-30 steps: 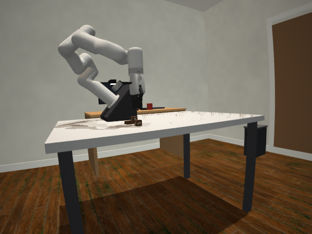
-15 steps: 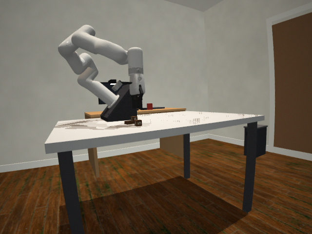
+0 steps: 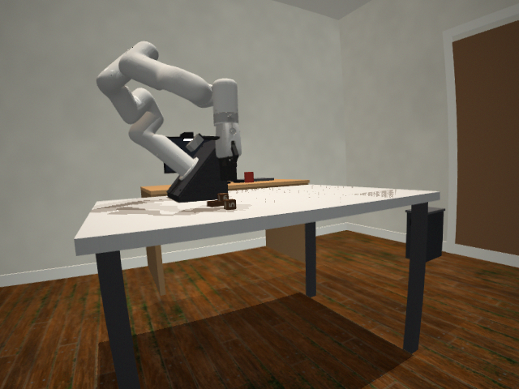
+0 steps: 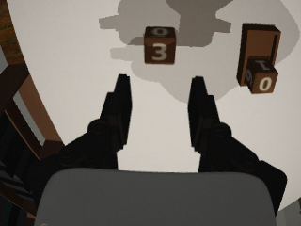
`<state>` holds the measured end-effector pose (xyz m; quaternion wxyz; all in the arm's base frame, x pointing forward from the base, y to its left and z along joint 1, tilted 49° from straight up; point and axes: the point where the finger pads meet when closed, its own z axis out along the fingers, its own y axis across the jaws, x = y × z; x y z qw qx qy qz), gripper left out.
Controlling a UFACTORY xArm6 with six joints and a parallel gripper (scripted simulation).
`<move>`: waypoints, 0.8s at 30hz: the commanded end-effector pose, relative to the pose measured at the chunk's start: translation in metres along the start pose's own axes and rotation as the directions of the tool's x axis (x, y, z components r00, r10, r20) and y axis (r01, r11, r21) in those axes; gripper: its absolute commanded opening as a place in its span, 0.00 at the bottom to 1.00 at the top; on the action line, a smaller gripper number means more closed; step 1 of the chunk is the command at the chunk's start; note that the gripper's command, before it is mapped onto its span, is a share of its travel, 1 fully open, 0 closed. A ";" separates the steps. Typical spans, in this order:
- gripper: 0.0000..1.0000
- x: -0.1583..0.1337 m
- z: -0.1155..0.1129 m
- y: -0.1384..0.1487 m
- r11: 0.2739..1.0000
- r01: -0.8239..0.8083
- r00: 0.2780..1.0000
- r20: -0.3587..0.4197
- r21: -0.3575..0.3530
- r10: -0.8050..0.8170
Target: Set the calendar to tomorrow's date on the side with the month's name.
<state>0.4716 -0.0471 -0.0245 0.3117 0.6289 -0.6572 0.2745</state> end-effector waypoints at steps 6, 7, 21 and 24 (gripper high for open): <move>0.47 0.000 0.000 -0.001 1.000 -0.001 1.000 0.001 0.003 0.001; 0.47 0.000 0.000 -0.001 1.000 -0.001 1.000 0.001 0.003 0.001; 0.47 0.000 0.012 -0.001 1.000 -0.001 1.000 0.001 0.004 0.001; 0.47 0.000 0.017 -0.001 1.000 -0.001 1.000 0.001 0.004 0.001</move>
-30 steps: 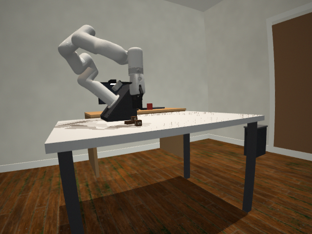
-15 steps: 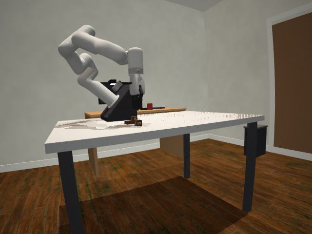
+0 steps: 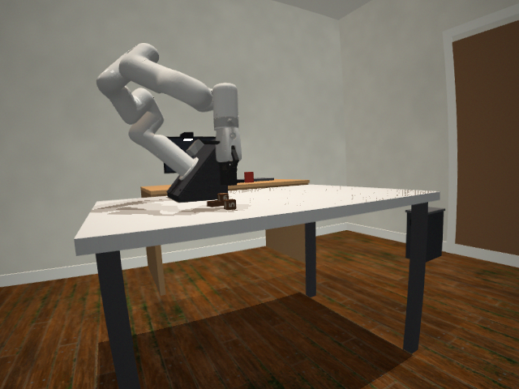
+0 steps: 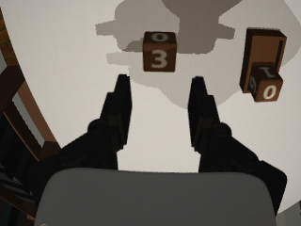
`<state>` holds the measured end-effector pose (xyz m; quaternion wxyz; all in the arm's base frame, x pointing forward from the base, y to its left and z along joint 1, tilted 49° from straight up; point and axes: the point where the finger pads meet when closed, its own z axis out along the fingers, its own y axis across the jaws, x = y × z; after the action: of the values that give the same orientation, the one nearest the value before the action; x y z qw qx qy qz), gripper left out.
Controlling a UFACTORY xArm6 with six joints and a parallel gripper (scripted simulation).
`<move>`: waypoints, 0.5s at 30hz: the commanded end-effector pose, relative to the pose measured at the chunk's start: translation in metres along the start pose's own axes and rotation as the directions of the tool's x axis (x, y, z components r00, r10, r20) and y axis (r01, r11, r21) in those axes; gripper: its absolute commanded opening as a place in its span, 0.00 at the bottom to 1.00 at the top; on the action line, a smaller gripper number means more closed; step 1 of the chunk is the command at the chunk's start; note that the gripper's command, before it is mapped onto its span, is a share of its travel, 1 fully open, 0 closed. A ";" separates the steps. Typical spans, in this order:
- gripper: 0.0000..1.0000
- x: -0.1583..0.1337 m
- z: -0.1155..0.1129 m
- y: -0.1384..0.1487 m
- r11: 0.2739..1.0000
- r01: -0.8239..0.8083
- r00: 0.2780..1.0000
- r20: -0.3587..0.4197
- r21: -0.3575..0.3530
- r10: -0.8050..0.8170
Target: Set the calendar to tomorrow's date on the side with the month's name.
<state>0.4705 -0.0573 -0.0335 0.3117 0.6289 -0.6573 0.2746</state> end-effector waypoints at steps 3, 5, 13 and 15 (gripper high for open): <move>0.47 0.000 0.008 -0.001 1.000 -0.001 1.000 0.001 0.004 0.001; 0.47 0.000 0.012 -0.001 1.000 -0.001 1.000 0.001 0.004 0.001; 0.47 0.000 0.022 -0.001 1.000 -0.001 1.000 0.001 0.004 0.001; 0.47 0.000 0.024 -0.001 1.000 -0.001 1.000 0.001 0.004 0.001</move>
<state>0.4687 -0.0733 -0.0476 0.3119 0.6288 -0.6573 0.2744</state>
